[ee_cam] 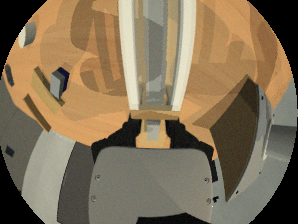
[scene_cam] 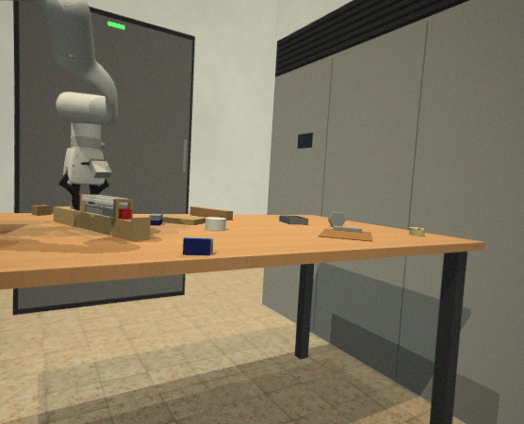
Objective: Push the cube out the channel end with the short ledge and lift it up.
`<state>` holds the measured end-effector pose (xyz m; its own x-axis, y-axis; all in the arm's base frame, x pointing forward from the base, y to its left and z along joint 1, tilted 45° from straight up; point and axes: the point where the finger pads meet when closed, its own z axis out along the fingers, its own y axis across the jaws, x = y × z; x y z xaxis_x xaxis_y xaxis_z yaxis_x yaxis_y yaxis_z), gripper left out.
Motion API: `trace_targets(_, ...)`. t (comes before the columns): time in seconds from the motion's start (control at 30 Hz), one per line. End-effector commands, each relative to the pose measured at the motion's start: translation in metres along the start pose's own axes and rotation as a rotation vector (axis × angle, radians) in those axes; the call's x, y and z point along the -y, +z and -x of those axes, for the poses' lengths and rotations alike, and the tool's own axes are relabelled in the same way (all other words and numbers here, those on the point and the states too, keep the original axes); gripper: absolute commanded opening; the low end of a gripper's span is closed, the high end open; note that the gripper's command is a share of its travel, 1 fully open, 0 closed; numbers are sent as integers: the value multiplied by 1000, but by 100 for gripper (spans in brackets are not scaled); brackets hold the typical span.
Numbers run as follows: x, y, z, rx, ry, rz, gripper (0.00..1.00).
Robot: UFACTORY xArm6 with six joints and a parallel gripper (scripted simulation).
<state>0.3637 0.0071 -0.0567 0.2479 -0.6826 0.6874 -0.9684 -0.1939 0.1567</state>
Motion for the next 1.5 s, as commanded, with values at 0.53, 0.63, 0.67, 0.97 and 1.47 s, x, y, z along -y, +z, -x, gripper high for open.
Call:
trace_targets(0.53, 1, -18, 0, 1, 1, -3, 38)
trace_targets(0.63, 1, -51, 0, 1, 1, -3, 38)
trace_targets(0.67, 1, -60, 0, 1, 1, -3, 38)
trace_targets(0.97, 1, -70, 0, 1, 1, -3, 38)
trace_targets(1.47, 0, -70, 93, 1, 1, -3, 0)
